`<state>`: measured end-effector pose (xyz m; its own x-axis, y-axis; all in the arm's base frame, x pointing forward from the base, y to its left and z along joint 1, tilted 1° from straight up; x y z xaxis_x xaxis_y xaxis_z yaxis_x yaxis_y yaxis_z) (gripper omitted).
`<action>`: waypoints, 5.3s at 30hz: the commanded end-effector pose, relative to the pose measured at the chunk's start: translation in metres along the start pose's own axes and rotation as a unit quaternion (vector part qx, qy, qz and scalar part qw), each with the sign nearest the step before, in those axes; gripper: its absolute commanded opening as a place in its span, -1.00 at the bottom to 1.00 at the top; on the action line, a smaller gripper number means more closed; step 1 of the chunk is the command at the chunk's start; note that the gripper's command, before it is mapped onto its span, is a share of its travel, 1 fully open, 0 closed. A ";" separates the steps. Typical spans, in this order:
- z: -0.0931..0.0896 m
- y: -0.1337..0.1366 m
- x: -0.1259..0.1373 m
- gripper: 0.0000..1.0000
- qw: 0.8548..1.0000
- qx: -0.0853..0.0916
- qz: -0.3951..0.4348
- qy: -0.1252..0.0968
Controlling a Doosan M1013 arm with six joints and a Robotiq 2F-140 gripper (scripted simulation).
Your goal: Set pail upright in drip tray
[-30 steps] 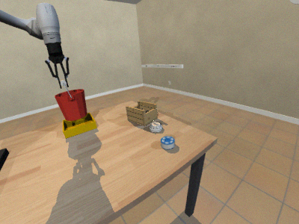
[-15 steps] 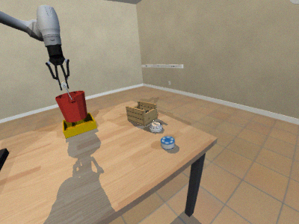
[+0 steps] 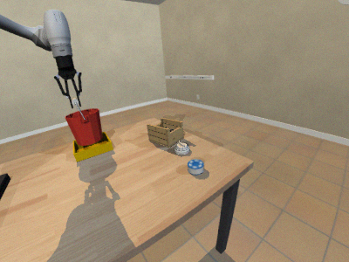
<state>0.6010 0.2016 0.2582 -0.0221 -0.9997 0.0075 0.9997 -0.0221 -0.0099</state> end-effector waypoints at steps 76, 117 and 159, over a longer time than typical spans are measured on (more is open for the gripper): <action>-0.054 0.000 -0.007 -0.80 1.000 0.001 -0.001 0.003; -0.054 0.000 -0.007 1.00 1.000 0.001 -0.001 0.003; -0.047 0.000 -0.007 1.00 1.000 0.001 -0.001 0.003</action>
<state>0.6011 0.2041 0.2054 -0.0219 -0.9997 0.0070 0.9997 -0.0219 -0.0087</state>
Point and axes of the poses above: the point where the finger pads meet when closed, its own z axis back along the fingers, its own y axis across the jaws, x = y × z, the point moved 1 cm from there along z, back along the fingers, and after that the axes turned 3 degrees about -z, right-handed, at the moved point
